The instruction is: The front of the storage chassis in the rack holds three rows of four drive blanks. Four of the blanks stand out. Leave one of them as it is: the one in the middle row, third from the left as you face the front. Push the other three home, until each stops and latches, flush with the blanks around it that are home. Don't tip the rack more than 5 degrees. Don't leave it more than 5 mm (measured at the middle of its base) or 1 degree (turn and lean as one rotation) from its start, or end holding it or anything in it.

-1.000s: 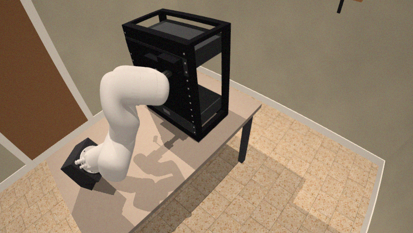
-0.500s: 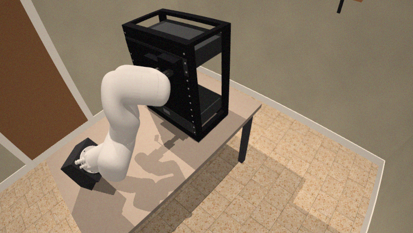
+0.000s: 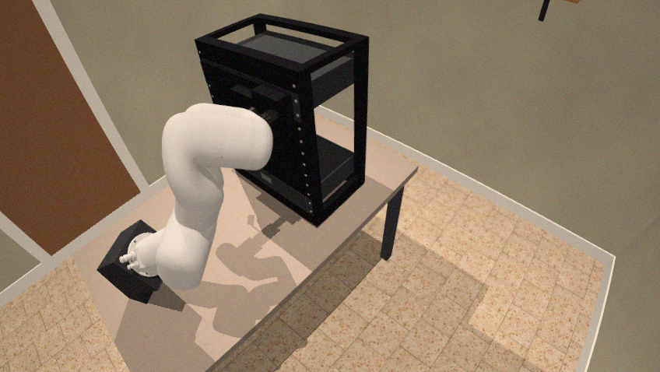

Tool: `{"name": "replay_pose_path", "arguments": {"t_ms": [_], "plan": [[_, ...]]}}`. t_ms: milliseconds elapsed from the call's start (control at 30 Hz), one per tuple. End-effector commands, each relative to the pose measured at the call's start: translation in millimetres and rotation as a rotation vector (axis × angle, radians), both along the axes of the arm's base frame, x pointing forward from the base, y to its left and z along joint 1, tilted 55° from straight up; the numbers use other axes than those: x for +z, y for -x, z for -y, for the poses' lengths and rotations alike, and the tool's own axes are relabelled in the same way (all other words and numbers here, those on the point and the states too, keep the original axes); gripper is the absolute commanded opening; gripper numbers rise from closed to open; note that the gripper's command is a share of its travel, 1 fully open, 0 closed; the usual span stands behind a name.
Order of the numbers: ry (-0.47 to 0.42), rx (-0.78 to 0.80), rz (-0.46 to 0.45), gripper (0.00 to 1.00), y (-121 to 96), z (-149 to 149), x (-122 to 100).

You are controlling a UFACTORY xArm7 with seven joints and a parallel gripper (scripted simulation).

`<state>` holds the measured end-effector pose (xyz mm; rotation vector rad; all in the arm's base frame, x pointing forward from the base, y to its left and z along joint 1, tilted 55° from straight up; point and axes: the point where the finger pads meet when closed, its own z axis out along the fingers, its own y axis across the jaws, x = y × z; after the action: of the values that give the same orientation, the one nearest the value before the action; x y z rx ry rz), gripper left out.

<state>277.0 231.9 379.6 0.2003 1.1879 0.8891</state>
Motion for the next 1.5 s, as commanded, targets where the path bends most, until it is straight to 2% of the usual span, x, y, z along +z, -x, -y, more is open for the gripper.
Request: {"name": "replay_pose_path", "arguments": {"t_ms": [0,1467], "plan": [[-0.001,0.003,0.001,0.0,0.2,-1.1,0.3],[-0.001,0.003,0.001,0.0,-7.2,-3.7,4.1]]}}
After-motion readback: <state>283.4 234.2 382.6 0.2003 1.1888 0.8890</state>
